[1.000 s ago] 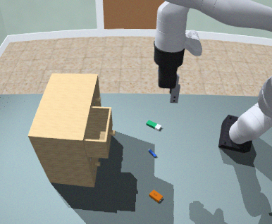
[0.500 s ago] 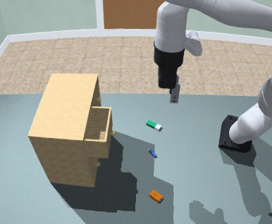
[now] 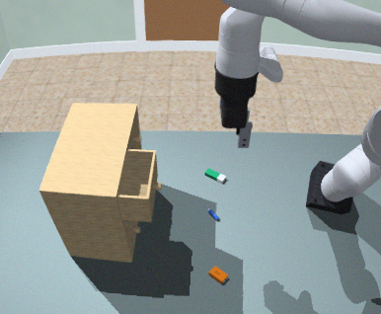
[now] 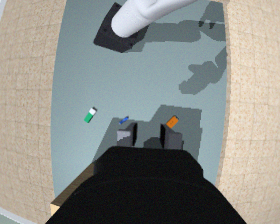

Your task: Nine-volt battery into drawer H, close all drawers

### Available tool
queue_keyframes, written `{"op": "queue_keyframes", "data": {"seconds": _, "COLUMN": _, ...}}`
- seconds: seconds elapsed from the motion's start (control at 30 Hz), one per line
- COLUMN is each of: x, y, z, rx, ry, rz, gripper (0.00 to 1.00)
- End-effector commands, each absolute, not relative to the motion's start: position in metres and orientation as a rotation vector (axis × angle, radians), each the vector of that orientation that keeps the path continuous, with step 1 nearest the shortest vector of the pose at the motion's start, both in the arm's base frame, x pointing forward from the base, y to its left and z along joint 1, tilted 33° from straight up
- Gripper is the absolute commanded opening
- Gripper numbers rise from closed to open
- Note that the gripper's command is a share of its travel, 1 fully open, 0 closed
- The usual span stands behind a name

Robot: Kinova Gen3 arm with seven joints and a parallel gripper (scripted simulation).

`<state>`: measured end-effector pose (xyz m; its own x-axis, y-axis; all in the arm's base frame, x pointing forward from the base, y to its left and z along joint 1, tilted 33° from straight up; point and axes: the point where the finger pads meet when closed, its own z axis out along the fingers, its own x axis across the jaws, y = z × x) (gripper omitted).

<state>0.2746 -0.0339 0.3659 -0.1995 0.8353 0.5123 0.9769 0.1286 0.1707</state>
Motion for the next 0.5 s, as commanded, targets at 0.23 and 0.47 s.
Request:
{"op": "queue_keyframes", "data": {"seconds": 0.23, "x": 0.275, "y": -0.022, "z": 0.357, "rx": -1.674, "ry": -2.218, "rz": -0.712, "gripper": 0.67}}
{"op": "queue_keyframes", "data": {"seconds": 0.47, "x": 0.276, "y": -0.013, "z": 0.349, "rx": -1.596, "ry": -2.293, "rz": -0.731, "gripper": 0.67}}
